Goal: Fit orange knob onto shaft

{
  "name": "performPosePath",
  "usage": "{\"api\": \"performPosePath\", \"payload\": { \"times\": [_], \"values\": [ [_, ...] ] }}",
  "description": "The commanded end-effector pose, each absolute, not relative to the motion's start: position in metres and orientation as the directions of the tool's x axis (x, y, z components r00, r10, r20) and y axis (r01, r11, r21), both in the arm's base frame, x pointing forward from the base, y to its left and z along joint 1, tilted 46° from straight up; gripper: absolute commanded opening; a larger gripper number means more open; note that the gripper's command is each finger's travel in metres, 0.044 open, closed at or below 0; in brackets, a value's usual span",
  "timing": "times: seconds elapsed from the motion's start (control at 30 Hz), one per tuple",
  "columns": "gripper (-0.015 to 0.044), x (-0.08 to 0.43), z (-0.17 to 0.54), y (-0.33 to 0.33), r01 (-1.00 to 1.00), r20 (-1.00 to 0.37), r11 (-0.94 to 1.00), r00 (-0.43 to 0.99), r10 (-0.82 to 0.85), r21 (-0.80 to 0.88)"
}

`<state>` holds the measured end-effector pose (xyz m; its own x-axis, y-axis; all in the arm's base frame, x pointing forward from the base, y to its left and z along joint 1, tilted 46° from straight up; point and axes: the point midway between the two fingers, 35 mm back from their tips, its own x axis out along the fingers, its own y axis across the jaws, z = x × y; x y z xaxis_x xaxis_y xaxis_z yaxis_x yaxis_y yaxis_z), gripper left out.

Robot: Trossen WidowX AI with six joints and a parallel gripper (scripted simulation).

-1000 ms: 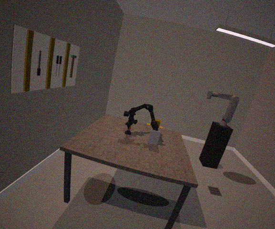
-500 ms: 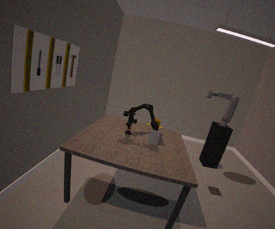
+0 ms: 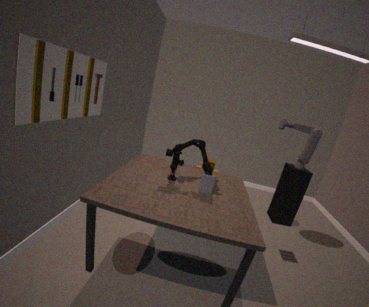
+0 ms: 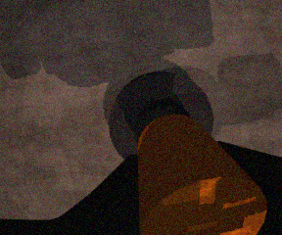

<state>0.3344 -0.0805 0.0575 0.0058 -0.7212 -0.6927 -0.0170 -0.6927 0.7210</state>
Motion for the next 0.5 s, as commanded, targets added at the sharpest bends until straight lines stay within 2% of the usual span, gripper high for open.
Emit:
{"api": "performPosePath", "payload": {
  "times": [0.0, 0.47],
  "values": [
    [0.0, 0.3349, 0.0575, -0.0809, -0.014, -0.692, -0.692, 0.011, -0.722, 0.721],
    [0.0, 0.3369, 0.0608, -0.0778, -0.014, -0.692, -0.693, 0.012, -0.721, 0.721]
  ]
}}
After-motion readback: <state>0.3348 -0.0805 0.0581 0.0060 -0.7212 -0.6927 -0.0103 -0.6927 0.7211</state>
